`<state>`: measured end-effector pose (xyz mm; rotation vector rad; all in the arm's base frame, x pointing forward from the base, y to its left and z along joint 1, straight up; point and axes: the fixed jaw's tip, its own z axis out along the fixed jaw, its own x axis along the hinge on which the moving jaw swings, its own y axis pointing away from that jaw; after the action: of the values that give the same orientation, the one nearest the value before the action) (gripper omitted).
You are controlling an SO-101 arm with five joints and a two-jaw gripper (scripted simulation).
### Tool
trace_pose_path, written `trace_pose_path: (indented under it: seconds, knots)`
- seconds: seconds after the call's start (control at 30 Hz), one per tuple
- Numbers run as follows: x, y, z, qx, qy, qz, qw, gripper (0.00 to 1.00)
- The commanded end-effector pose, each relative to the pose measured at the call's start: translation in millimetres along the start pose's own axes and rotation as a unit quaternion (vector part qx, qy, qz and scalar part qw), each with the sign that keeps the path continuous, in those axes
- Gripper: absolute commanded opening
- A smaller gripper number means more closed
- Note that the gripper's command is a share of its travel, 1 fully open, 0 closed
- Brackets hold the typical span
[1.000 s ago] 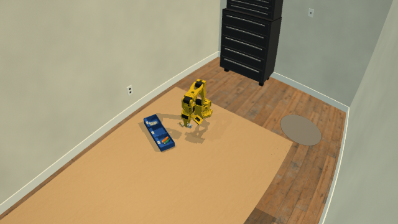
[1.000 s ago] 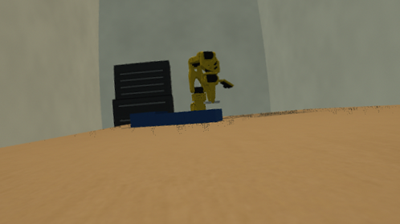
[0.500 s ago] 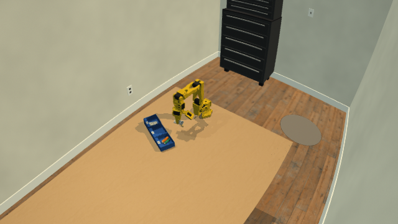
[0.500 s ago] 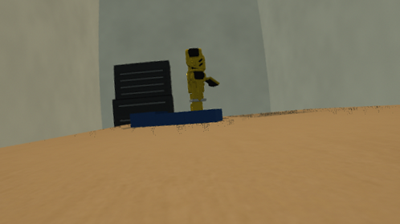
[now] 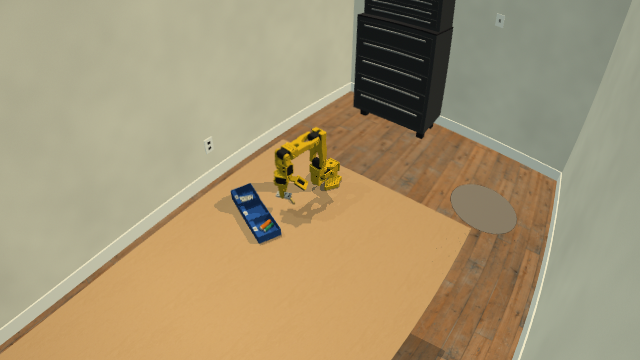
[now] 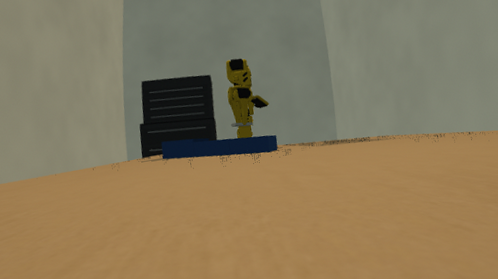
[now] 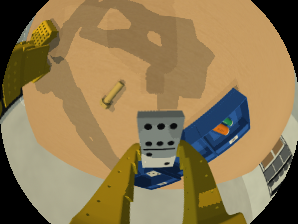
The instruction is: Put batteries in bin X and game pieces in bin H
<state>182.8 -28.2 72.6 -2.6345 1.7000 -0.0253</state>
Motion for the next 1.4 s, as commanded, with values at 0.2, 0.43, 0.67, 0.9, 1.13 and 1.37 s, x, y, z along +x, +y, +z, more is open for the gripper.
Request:
trace_pose_path:
  seconds: [0.2,0.43,0.67,0.9,1.13,1.37]
  knots:
    - [28.6,-4.9,-6.9,0.028,0.024,-0.048,0.998,0.0]
    - [61.0,-2.5,-6.4,0.037,0.047,-0.111,0.992,0.0]
    - [77.1,0.6,-5.9,0.039,0.059,-0.142,0.987,0.0]
    - [78.0,0.7,-5.9,0.039,0.06,-0.143,0.987,0.0]
    - [91.5,-1.6,-7.6,0.041,0.071,-0.167,0.983,0.0]
    - [113.8,-3.2,-9.0,0.041,0.09,-0.206,0.973,0.0]
